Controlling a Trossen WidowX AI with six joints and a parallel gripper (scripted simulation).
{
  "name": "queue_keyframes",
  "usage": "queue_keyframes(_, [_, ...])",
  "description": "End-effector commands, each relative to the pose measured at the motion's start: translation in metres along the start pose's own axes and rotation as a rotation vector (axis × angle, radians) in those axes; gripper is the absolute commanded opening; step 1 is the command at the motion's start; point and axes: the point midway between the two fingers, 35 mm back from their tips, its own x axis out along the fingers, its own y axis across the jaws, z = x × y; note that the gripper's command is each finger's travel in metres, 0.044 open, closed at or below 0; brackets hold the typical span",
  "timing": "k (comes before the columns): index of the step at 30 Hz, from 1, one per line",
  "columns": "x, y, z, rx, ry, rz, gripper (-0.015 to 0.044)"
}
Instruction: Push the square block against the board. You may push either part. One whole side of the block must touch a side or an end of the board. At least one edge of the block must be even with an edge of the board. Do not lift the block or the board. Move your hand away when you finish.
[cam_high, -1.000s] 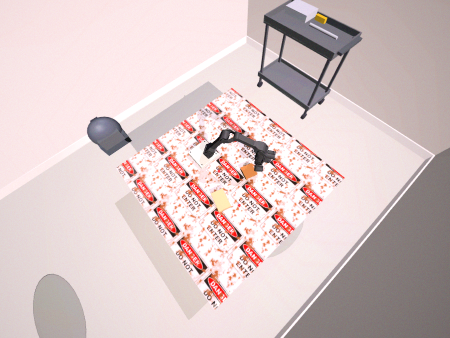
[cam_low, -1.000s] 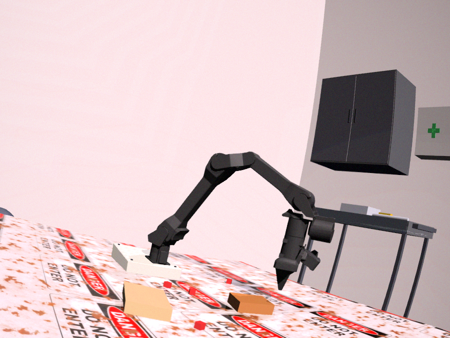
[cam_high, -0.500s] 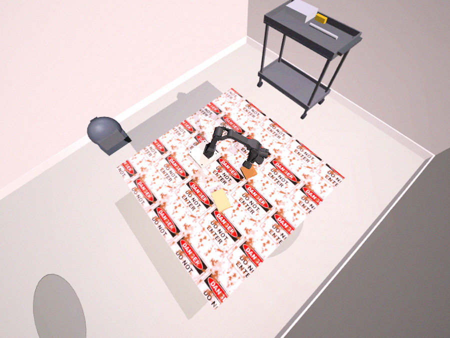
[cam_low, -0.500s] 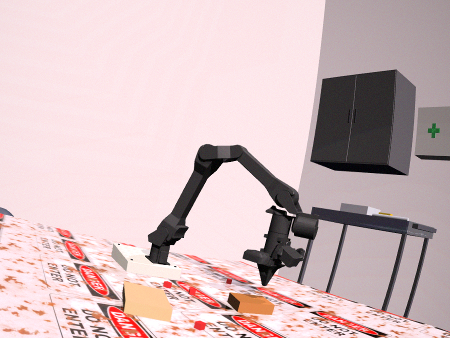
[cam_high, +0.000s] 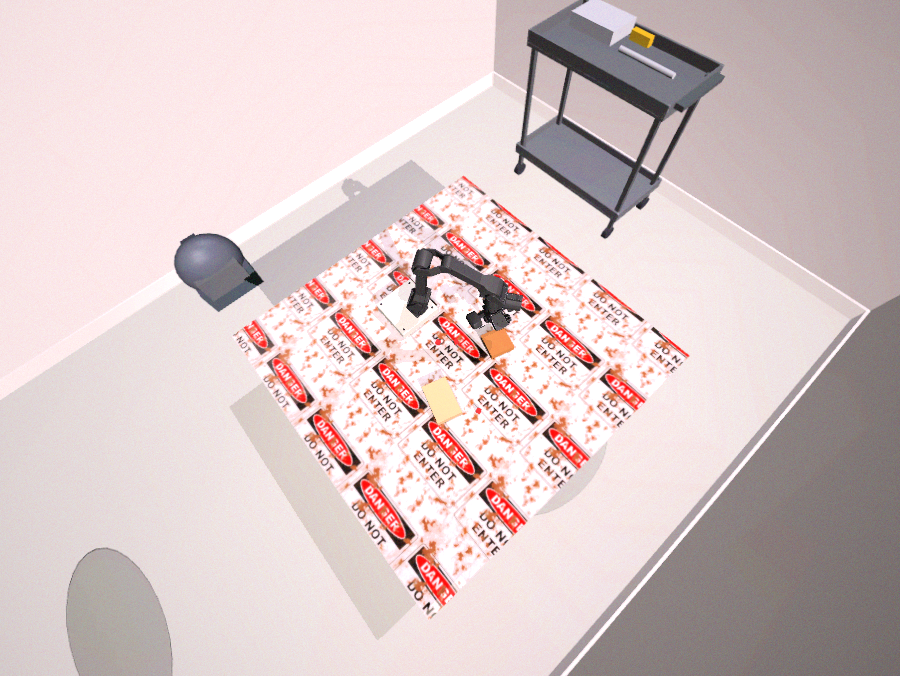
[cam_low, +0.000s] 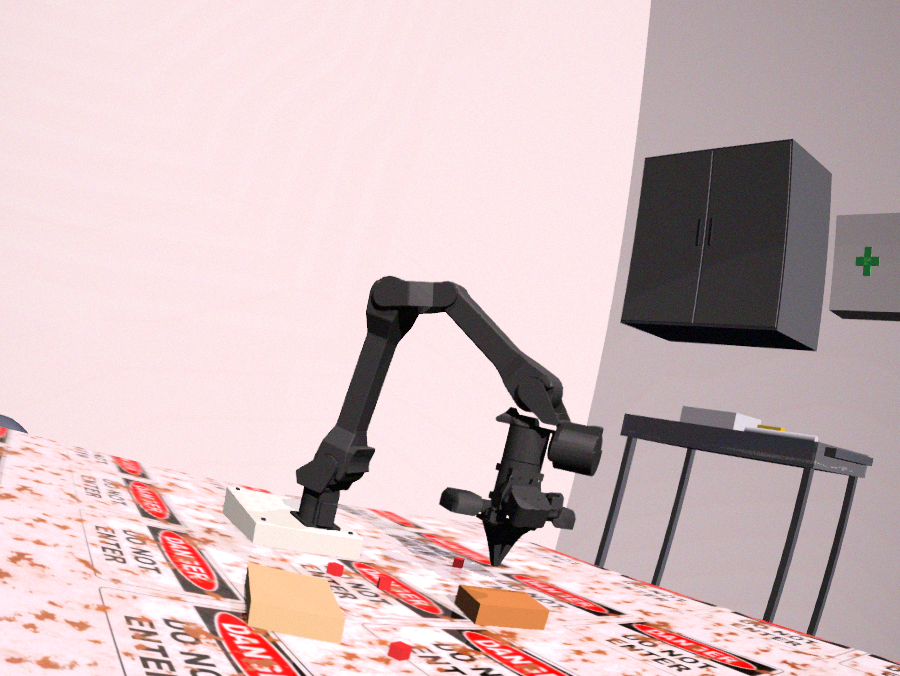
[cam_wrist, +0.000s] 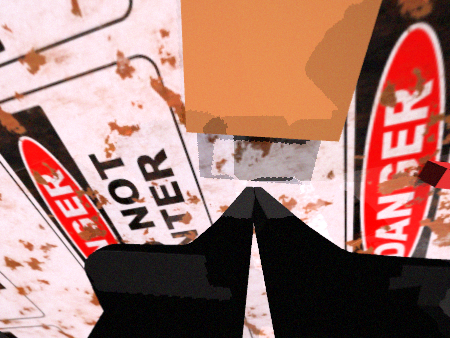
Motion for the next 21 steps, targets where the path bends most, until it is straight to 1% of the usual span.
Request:
queue_keyframes(1, [-0.001, -0.004, -0.003, 0.06, -0.012, 0.007, 0.0])
queue_keyframes(5, [0.002, -0.004, -0.003, 0.061, -0.012, 0.007, 0.0])
queue_keyframes(6, [0.011, -0.003, -0.003, 0.062, -0.012, 0.007, 0.0])
queue_keyframes(8, [0.042, -0.003, -0.003, 0.065, -0.012, 0.007, 0.0])
queue_keyframes(10, [0.054, -0.004, -0.003, 0.066, -0.011, 0.007, 0.0])
queue_keyframes(21, [0.054, -0.004, 0.003, 0.066, -0.012, 0.007, 0.0])
